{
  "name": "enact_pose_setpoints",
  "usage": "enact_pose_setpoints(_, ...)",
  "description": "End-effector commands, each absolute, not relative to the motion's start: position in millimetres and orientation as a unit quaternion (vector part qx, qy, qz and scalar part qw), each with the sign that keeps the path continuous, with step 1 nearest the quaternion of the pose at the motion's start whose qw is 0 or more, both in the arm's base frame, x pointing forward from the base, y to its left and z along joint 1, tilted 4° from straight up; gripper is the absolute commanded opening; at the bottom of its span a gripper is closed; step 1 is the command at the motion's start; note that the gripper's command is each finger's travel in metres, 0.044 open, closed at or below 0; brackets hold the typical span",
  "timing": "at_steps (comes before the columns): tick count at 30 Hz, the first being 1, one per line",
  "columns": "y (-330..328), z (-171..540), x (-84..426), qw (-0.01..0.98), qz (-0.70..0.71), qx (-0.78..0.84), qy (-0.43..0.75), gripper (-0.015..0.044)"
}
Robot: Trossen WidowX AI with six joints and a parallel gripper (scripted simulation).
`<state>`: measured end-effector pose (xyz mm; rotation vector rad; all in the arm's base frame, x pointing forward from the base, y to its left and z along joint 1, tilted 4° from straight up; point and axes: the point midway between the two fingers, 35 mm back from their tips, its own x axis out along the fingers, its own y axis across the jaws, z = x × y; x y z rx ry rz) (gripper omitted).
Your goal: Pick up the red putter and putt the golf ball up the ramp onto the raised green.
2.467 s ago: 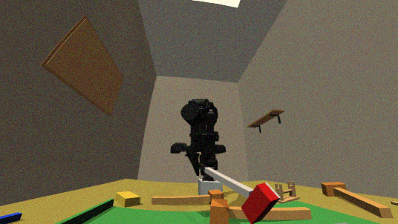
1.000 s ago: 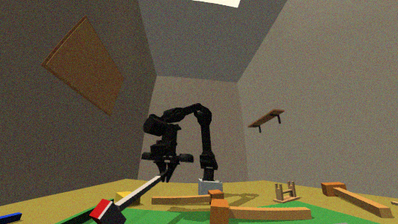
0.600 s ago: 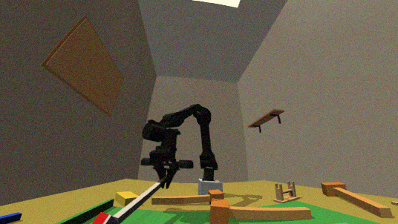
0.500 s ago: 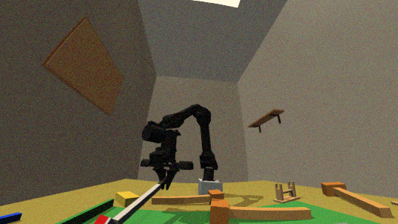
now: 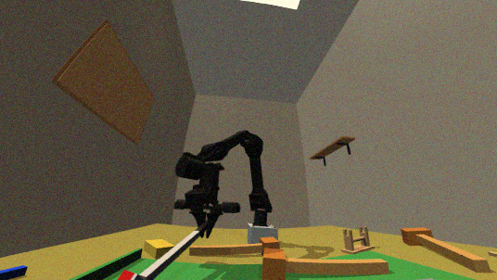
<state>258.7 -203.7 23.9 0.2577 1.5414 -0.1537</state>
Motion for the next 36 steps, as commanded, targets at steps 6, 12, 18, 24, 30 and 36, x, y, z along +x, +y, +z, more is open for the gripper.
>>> enact_pose_setpoints(6,-229.3,22.5,253.0,0.710,-0.077,0.114,0.690,0.0000)
enact_pose_setpoints(12,-229.3,22.5,253.0,0.710,-0.077,0.114,0.690,0.0000)
enact_pose_setpoints(18,-207.9,22.7,261.5,0.709,-0.075,0.117,0.692,0.0000)
enact_pose_setpoints(24,-127.2,29.1,286.9,0.710,-0.073,0.118,0.690,0.0000)
enact_pose_setpoints(30,-94.8,31.0,290.5,0.711,-0.071,0.119,0.689,0.0000)
enact_pose_setpoints(36,-96.2,44.7,291.2,0.711,-0.071,0.119,0.689,0.0000)
